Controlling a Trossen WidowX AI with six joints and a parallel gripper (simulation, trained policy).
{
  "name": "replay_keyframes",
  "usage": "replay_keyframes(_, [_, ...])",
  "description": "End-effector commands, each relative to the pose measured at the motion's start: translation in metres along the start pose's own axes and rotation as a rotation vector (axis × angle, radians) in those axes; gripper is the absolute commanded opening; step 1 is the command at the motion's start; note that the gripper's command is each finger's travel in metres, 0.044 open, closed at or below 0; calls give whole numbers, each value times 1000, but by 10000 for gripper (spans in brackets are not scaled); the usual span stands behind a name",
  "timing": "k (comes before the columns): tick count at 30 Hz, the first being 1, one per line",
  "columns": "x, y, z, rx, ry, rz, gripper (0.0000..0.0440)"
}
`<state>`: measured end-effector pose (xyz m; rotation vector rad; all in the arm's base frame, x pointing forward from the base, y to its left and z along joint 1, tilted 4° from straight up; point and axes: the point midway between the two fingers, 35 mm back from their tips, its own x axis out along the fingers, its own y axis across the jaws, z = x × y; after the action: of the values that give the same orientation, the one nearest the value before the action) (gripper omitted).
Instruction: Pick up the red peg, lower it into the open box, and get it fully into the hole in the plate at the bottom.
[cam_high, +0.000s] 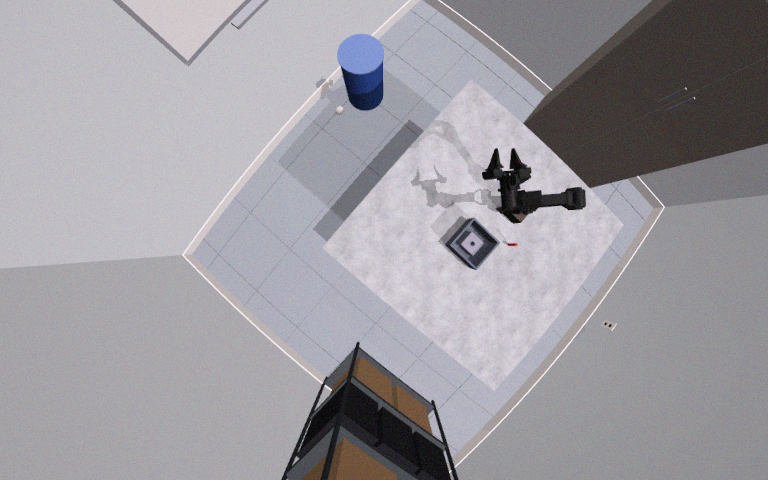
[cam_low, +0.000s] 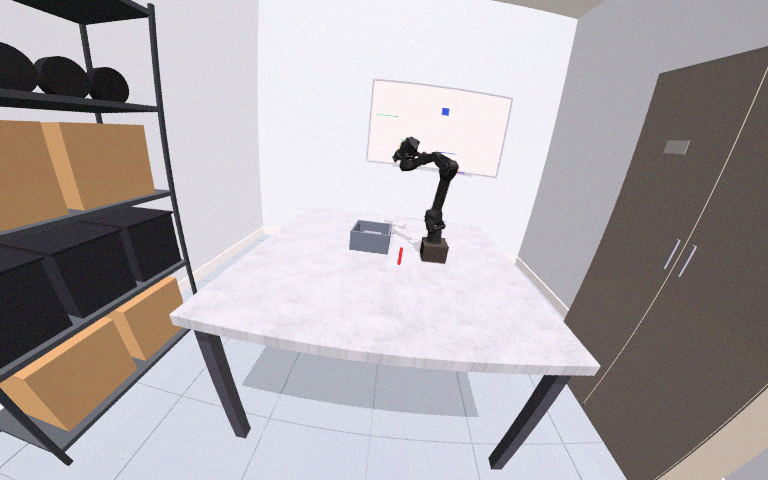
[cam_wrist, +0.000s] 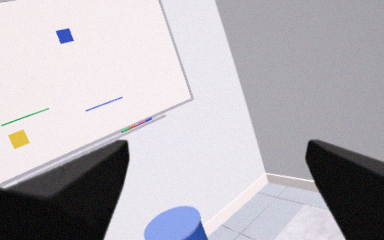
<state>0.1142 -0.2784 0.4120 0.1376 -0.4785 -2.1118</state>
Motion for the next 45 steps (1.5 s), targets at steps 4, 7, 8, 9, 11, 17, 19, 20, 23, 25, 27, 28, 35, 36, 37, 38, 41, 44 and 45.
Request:
replay_keyframes(4, [-10, 16, -8, -91, 6, 79, 440])
replay_keyframes(7, [-23, 33, -20, -152, 21, 164, 440])
replay_keyframes(8, [-29, 38, -24, -170, 28, 195, 440])
replay_keyframes(9, [-35, 44, -28, -186, 35, 226, 440])
replay_keyframes(11, [-47, 54, -36, -217, 51, 288, 440])
replay_keyframes(17, [-88, 78, -63, -303, 110, 473, 440])
replay_keyframes(19, [-103, 83, -72, -332, 134, 533, 440])
replay_keyframes(20, [-111, 86, -76, -346, 146, 563, 440])
replay_keyframes(23, [-134, 91, -89, -389, 185, 650, 440])
replay_keyframes(25, [-150, 92, -97, -418, 213, 707, 440])
replay_keyframes(27, [-167, 93, -105, -447, 242, 763, 440])
replay_keyframes(28, [-175, 92, -109, -462, 258, 790, 440])
replay_keyframes(35, [-232, 79, -133, -567, 377, 972, 440])
replay_keyframes(36, [-239, 76, -136, -583, 396, 996, 440])
replay_keyframes(37, [-247, 72, -139, -599, 415, 1020, 440])
replay_keyframes(38, [-255, 68, -141, -614, 434, 1043, 440])
replay_keyframes(41, [-278, 54, -149, -662, 496, 1110, 440])
replay_keyframes(44, [-299, 37, -154, -711, 562, 1171, 440])
replay_keyframes(45, [-305, 31, -156, -728, 585, 1190, 440])
